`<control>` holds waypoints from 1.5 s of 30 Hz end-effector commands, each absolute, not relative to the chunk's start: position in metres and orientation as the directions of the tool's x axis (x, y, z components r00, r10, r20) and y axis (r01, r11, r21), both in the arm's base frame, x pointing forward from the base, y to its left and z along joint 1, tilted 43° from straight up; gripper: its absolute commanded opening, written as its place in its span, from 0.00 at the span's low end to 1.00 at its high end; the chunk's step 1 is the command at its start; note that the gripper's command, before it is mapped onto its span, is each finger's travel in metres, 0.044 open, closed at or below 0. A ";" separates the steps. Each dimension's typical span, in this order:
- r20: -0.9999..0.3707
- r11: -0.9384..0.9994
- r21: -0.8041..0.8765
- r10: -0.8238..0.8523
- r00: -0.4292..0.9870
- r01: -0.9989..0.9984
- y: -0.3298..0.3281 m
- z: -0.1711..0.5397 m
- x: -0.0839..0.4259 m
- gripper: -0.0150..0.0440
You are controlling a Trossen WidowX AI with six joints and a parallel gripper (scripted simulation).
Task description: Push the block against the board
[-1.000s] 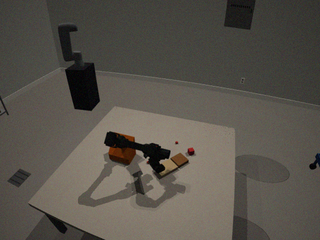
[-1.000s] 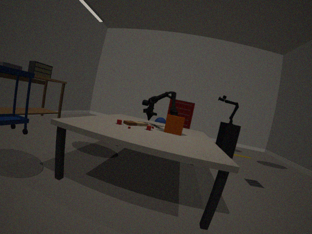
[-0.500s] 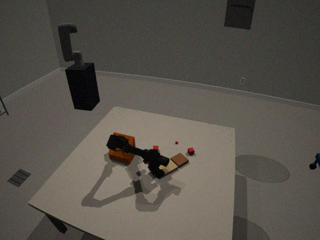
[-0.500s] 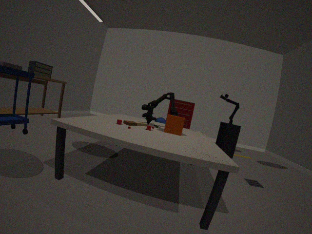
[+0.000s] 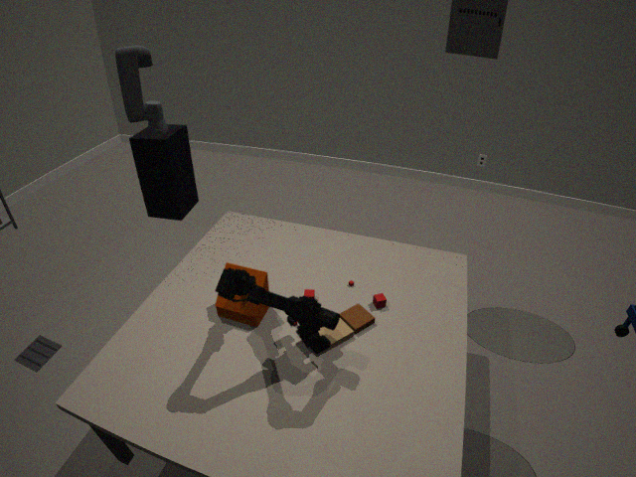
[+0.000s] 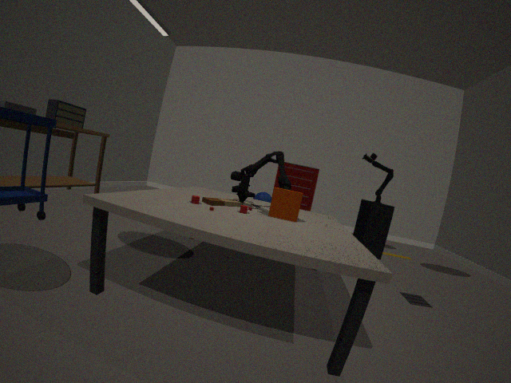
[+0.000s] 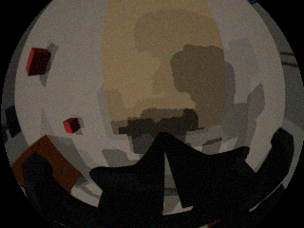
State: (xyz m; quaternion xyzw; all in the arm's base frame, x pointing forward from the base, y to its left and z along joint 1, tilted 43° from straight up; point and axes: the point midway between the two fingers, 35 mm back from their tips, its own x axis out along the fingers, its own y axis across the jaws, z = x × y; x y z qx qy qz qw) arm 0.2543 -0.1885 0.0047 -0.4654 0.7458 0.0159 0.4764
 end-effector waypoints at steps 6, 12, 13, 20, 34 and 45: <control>-0.727 0.567 -0.426 -0.679 -0.107 -0.705 -0.184 0.001 0.264 0.25; -0.727 0.567 -0.426 -0.678 -0.106 -0.705 -0.181 -0.002 0.269 0.25; -0.727 0.567 -0.426 -0.678 -0.106 -0.705 -0.181 -0.003 0.269 0.25; -0.728 0.567 -0.425 -0.678 -0.106 -0.705 -0.178 -0.007 0.275 0.25; -0.728 0.567 -0.425 -0.678 -0.107 -0.705 -0.186 0.002 0.264 0.25; -0.727 0.567 -0.425 -0.679 -0.107 -0.706 -0.194 0.012 0.251 0.25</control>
